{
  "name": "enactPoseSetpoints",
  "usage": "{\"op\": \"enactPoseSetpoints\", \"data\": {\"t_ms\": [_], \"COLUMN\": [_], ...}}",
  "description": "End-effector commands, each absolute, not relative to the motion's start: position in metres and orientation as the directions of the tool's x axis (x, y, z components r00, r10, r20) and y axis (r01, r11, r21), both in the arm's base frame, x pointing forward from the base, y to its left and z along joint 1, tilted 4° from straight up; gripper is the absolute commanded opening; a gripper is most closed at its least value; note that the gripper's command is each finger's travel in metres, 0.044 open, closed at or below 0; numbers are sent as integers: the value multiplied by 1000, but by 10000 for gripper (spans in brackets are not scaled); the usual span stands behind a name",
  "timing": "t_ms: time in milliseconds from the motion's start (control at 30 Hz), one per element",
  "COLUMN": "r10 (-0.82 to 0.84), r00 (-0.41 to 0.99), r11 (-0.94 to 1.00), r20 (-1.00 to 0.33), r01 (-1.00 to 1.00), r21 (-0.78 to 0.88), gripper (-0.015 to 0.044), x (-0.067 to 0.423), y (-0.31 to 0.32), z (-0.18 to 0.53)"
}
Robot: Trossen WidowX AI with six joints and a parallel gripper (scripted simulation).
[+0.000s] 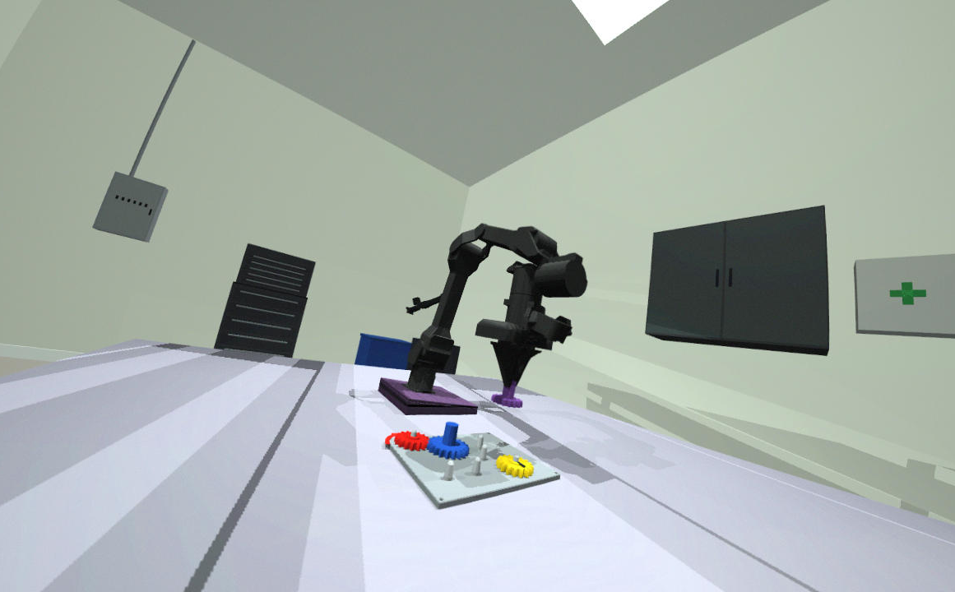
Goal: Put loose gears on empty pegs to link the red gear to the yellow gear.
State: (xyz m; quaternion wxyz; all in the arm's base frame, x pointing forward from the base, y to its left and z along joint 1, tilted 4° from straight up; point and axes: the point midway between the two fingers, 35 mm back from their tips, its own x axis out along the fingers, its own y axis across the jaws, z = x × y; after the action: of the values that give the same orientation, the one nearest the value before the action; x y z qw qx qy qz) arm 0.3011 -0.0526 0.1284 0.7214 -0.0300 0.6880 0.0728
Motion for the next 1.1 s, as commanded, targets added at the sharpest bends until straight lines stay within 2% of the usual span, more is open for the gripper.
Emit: {"op": "enactPoseSetpoints", "data": {"t_ms": [0,767,1067], "r10": [65,63,63], "r00": [44,48,48], "r11": [986,980,927], "r20": [-997,-997,-997], "r01": [-154,-192,-373], "r21": [57,53,41], "gripper": [0,0,0], "x": [306,314,315], "y": [-64,-108,-107], "z": [122,99,101]}}
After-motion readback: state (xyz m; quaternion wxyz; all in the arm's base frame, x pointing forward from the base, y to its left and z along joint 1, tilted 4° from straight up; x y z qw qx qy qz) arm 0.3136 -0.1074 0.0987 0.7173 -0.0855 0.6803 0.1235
